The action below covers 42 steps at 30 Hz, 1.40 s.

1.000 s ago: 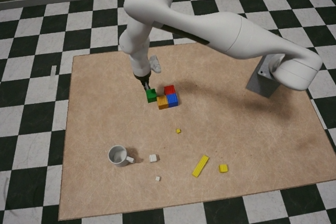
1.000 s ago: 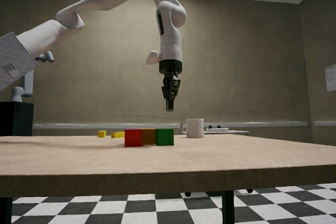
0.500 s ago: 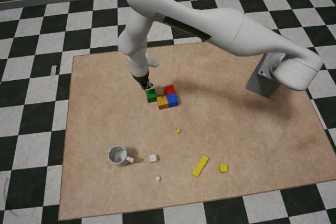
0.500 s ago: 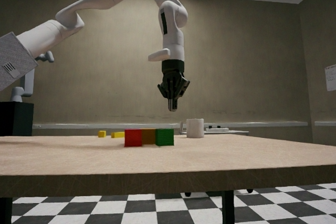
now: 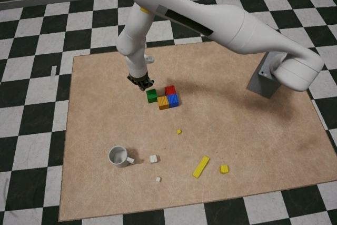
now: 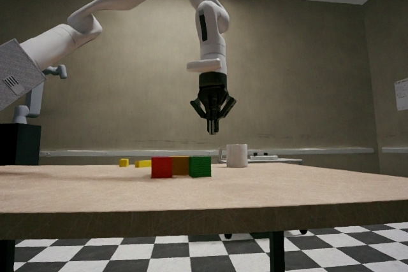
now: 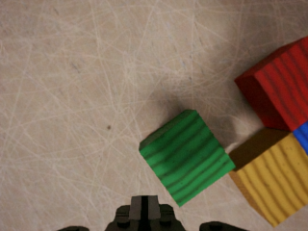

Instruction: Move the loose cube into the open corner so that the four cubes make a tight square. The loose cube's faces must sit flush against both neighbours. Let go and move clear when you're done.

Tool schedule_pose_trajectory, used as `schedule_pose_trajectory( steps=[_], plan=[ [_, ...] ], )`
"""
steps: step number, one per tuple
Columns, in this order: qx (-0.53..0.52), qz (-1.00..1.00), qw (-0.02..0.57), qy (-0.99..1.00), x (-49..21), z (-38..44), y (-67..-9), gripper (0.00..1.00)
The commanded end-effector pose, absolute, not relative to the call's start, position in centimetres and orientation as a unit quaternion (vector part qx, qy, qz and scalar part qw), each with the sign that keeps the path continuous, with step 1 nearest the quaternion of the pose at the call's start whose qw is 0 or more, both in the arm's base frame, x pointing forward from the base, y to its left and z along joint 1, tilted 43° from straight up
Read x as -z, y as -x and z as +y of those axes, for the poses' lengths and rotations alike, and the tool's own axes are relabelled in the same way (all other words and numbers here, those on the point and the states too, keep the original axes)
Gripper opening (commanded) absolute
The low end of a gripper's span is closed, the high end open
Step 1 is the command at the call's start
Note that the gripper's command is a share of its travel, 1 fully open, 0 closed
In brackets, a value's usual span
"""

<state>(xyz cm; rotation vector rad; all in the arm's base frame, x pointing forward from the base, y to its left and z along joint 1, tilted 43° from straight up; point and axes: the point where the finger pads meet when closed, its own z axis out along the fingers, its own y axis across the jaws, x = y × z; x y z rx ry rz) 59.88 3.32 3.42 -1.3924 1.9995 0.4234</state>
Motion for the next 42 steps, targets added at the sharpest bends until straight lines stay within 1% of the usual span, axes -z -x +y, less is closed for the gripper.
schedule_pose_trajectory(
  steps=[1,22,42],
  plan=[
    [-0.147,0.741,0.338,0.562,-3.58,3.09,-60.12,0.1],
    [-0.081,0.624,0.361,0.689,-4.23,3.3,-60.78,0.1],
    [-0.058,0.579,0.366,0.726,-4.47,3.38,-61.01,0.1]
  ],
)
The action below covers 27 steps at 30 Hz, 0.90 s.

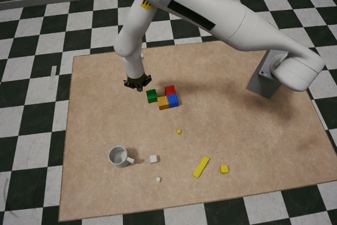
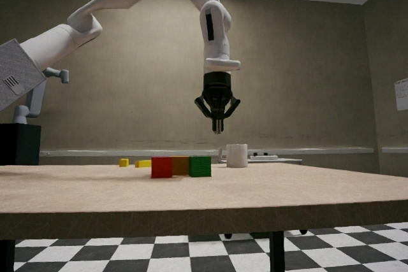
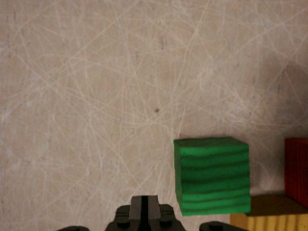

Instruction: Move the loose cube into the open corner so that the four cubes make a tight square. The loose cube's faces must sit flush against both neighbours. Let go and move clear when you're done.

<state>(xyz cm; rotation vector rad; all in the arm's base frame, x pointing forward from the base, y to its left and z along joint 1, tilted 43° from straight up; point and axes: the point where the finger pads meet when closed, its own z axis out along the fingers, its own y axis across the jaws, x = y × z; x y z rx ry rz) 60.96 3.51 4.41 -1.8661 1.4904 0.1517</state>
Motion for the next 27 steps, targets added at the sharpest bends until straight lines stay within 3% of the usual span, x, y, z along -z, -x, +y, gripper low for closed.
schedule_pose_trajectory(
  steps=[1,27],
  plan=[
    [-0.057,0.578,0.366,0.727,-4.47,3.38,-61.01,0.1],
    [-0.057,0.577,0.366,0.728,-4.08,3.72,-61.22,0.1]
  ],
)
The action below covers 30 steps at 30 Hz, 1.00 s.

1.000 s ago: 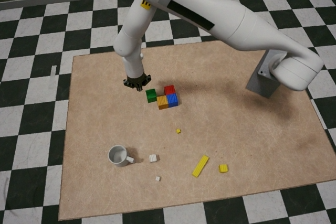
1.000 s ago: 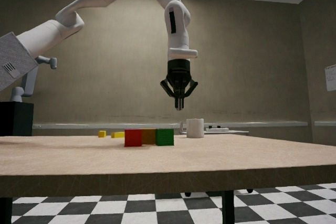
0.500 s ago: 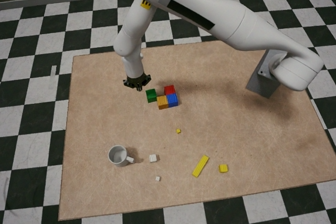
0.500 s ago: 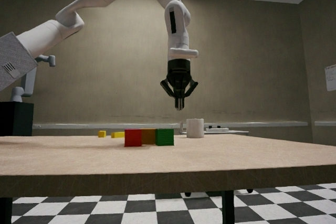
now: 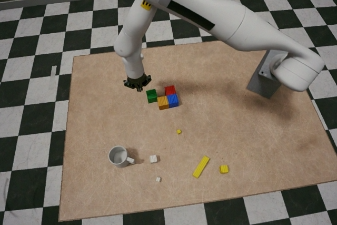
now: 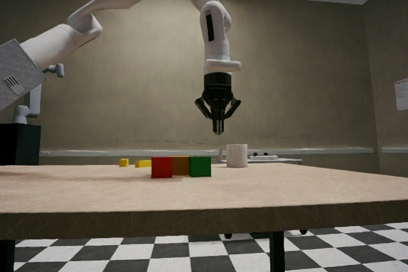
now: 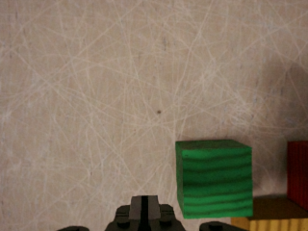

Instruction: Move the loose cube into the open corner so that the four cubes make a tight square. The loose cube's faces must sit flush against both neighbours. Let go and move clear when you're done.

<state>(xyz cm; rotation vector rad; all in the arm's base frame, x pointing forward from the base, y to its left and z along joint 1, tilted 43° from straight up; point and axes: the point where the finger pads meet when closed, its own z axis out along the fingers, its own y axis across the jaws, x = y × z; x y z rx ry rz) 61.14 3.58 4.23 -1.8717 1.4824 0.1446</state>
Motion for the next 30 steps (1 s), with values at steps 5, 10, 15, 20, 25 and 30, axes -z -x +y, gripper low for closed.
schedule_pose_trajectory(
  steps=[5,10,15,20,25,30],
  plan=[
    [-0.057,0.577,0.366,0.728,-3.5,4.2,-61.5,0.1],
    [-0.057,0.577,0.366,0.728,-2.8,4.8,-61.9,0.1],
    [-0.057,0.577,0.366,0.728,-2.1,5.4,-62.2,0.1],
    [-0.057,0.577,0.366,0.728,-1.0,6.3,-62.8,0.1],
    [-0.057,0.577,0.366,0.728,0.0,7.1,-63.3,0.1],
    [-0.057,0.577,0.366,0.728,0.6,7.6,-63.6,0.1]
  ],
)
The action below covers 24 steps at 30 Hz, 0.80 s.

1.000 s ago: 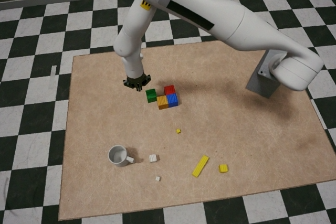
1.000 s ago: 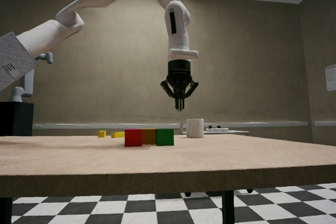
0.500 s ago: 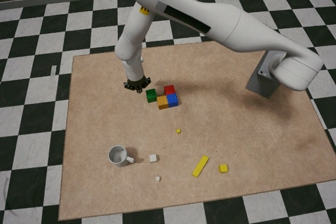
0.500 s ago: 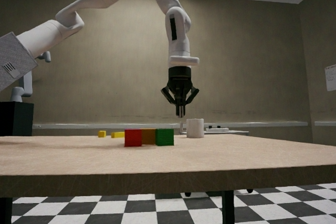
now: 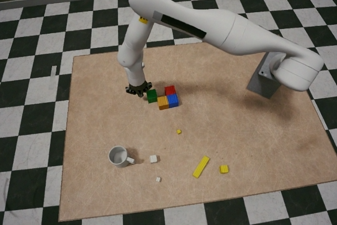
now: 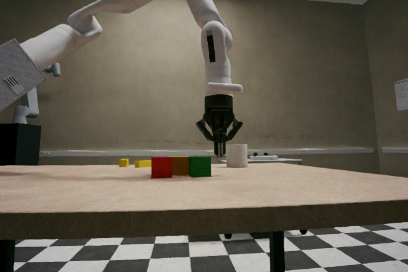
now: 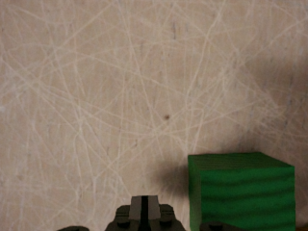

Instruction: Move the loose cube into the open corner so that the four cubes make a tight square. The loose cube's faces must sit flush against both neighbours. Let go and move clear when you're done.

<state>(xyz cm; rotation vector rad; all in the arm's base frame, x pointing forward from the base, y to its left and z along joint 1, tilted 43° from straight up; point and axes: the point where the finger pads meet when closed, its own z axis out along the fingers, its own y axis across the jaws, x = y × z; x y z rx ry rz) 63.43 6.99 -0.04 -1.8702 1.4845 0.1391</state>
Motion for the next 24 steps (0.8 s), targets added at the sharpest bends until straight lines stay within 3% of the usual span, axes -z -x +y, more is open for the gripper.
schedule_pose_trajectory(
  steps=[1,24],
  plan=[
    [-0.057,0.577,0.366,0.728,0.7,7.7,-63.7,0.1],
    [-0.057,0.577,0.366,0.728,2.3,9.0,-64.4,0.1]
  ],
)
